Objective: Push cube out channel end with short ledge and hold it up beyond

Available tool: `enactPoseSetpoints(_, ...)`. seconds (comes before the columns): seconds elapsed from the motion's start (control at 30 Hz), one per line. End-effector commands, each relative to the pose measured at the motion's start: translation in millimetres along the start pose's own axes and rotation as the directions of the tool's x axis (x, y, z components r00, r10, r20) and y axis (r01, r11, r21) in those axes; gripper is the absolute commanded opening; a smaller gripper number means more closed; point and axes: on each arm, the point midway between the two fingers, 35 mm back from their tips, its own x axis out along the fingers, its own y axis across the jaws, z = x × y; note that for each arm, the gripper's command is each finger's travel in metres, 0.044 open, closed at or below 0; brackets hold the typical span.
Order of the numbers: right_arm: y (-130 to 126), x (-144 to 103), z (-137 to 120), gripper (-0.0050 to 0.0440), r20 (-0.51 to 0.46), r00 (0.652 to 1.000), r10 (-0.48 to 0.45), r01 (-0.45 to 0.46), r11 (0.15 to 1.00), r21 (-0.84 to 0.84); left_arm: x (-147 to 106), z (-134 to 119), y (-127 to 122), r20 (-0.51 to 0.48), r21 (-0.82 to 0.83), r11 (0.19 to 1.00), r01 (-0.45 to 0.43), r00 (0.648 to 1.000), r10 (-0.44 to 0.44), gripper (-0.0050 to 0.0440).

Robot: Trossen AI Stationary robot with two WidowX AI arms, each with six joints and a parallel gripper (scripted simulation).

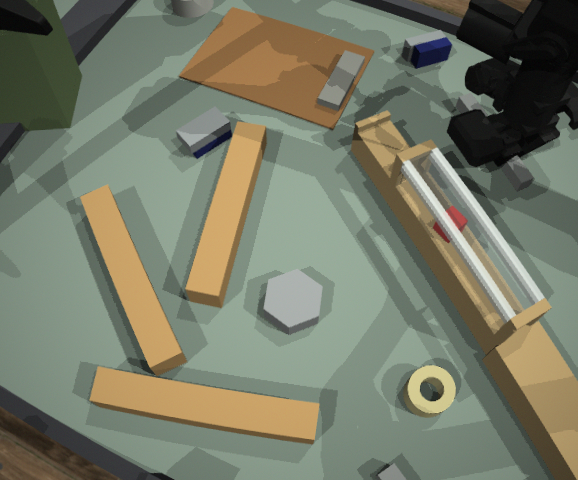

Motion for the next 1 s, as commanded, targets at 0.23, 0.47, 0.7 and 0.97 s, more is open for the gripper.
enactPoseSetpoints(0.23,8,-29,9,0.0,0.04,0.999,0.021,-0.021,1.0,-0.017,-1,7,0,0.017,0.003,1.0,-0.001,1.0,0.001,0.04)
enactPoseSetpoints(0.47,8,-36,9,0.0,0.044,0.999,0.023,-0.022,1.0,-0.019,-1,7,0,0.017,0.003,1.0,-0.001,1.0,0.001,0.04)
enactPoseSetpoints(0.7,8,-47,10,0.0,0.047,0.999,0.023,-0.022,1.0,-0.02,-1,7,0,0.017,0.003,1.0,-0.001,1.0,0.001,0.04)
enactPoseSetpoints(0.97,8,-56,9,0.0,0.049,0.999,0.024,-0.023,1.0,-0.021,-1,7,0,0.017,0.003,1.0,-0.001,1.0,0.001,0.04)
